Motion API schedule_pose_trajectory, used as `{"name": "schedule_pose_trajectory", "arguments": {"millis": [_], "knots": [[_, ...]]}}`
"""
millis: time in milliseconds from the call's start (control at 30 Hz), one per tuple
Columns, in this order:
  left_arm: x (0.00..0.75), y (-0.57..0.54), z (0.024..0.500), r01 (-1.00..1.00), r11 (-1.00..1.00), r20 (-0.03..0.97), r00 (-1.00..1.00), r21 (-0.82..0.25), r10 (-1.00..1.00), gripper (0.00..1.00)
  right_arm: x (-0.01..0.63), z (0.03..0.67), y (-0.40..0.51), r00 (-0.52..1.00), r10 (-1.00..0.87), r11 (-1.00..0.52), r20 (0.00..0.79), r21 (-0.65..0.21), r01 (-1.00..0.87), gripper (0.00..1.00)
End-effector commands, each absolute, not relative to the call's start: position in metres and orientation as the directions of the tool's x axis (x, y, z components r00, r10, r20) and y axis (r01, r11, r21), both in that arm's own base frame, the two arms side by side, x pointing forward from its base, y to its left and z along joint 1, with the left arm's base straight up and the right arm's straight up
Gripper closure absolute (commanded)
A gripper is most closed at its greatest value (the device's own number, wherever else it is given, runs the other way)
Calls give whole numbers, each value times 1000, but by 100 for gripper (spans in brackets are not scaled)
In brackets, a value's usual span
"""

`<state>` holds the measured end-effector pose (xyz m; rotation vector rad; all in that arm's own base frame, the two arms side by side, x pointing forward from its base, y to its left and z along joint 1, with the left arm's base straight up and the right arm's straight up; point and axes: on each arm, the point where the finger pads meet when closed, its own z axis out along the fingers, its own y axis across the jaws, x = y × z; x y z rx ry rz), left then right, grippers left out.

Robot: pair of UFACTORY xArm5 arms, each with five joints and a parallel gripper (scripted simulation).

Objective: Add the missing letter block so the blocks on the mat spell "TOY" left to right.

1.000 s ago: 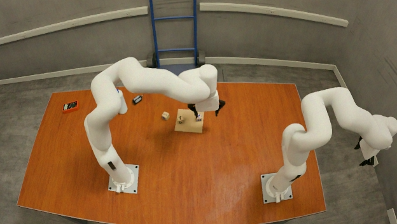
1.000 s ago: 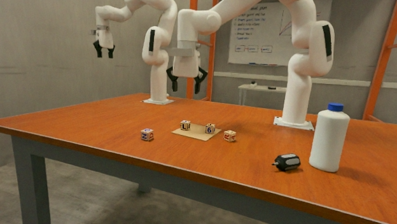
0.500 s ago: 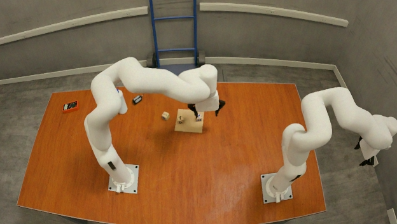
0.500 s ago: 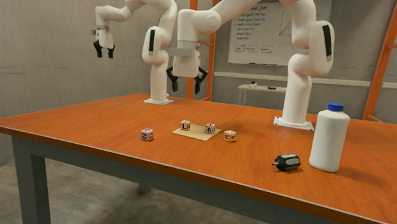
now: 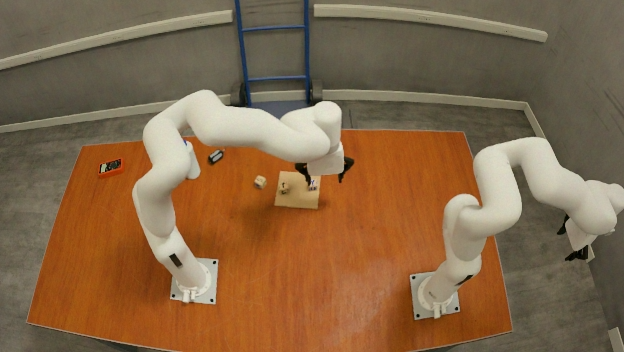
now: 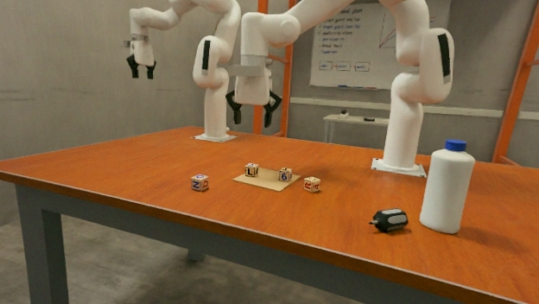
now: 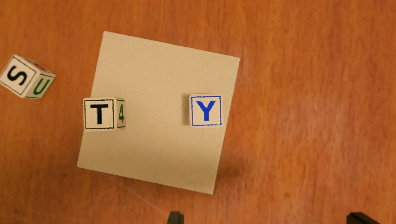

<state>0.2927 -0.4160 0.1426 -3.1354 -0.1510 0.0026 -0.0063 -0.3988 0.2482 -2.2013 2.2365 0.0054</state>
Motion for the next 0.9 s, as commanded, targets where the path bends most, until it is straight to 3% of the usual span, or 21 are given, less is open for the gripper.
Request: {"name": "schedule_pose_trajectory", "arguments": {"millis": [0, 400, 867], "knots": [[295, -418, 145, 96, -995, 1, 995, 1, 96, 0, -6, 250, -400, -16, -1000, 16, 0, 0, -1000, 0], [384, -468, 149, 96, -995, 1, 995, 1, 96, 0, -6, 250, -400, -16, -1000, 16, 0, 0, -1000, 0], [438, -485, 141, 96, -995, 1, 995, 1, 96, 0, -6, 250, -400, -16, -1000, 16, 0, 0, -1000, 0]]}}
